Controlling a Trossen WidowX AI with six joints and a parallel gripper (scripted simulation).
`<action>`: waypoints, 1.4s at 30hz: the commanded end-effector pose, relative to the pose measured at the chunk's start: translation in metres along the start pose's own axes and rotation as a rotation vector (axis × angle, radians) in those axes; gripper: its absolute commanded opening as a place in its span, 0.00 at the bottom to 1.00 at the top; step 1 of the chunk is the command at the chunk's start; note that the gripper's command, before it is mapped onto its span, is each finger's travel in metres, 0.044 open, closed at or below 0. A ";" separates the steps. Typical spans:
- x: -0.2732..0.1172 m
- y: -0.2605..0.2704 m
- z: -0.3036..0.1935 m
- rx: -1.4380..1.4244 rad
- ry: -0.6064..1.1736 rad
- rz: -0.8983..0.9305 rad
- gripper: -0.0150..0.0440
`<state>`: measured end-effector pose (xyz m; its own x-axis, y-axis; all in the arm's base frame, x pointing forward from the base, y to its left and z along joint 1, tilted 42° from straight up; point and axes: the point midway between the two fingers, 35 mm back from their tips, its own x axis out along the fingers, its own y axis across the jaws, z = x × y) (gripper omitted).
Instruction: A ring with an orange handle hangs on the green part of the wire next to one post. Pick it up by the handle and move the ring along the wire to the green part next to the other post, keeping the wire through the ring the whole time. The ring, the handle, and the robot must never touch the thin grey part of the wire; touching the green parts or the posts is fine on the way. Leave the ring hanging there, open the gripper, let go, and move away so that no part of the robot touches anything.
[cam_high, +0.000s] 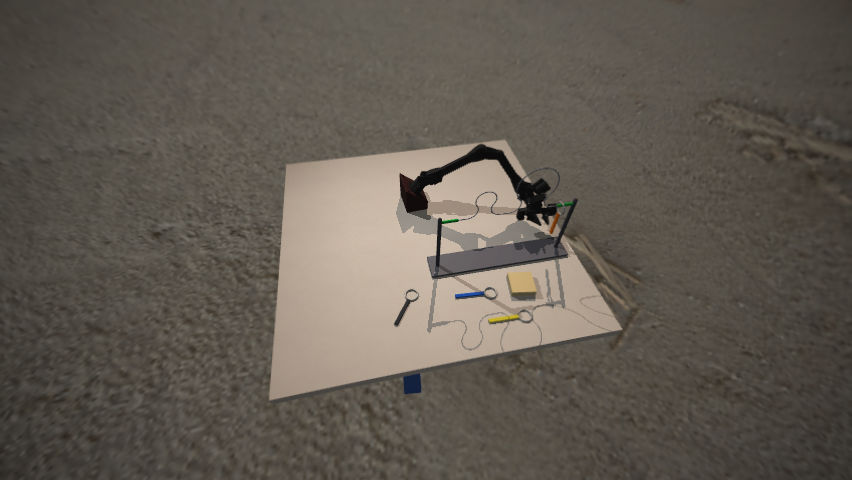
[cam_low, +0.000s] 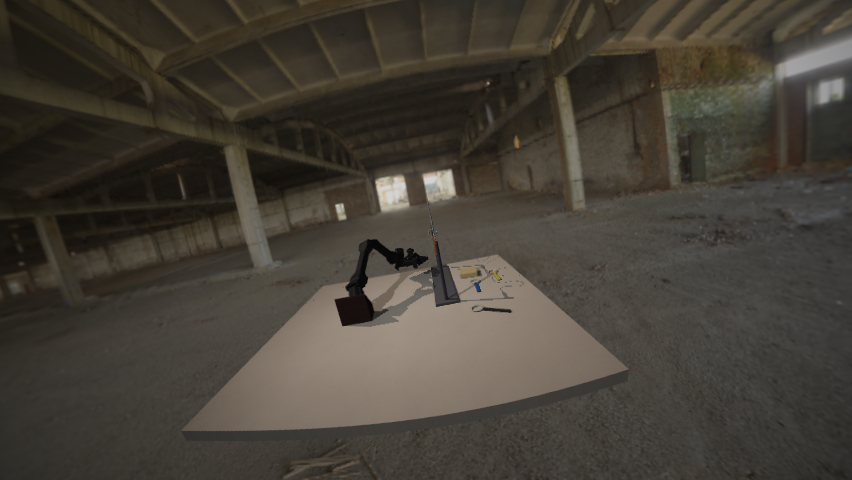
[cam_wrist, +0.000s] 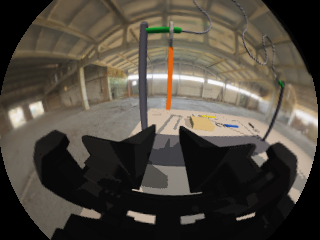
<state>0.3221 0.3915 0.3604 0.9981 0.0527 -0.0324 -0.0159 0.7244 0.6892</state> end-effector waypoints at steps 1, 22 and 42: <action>0.025 -0.001 0.030 0.003 -0.012 -0.003 0.53; 0.050 0.001 0.031 0.002 -0.014 -0.002 0.53; 0.082 0.001 0.032 0.001 -0.015 0.000 0.53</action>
<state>0.4006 0.3720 0.3849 0.9991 0.0379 -0.0170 -0.0154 0.7166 0.6973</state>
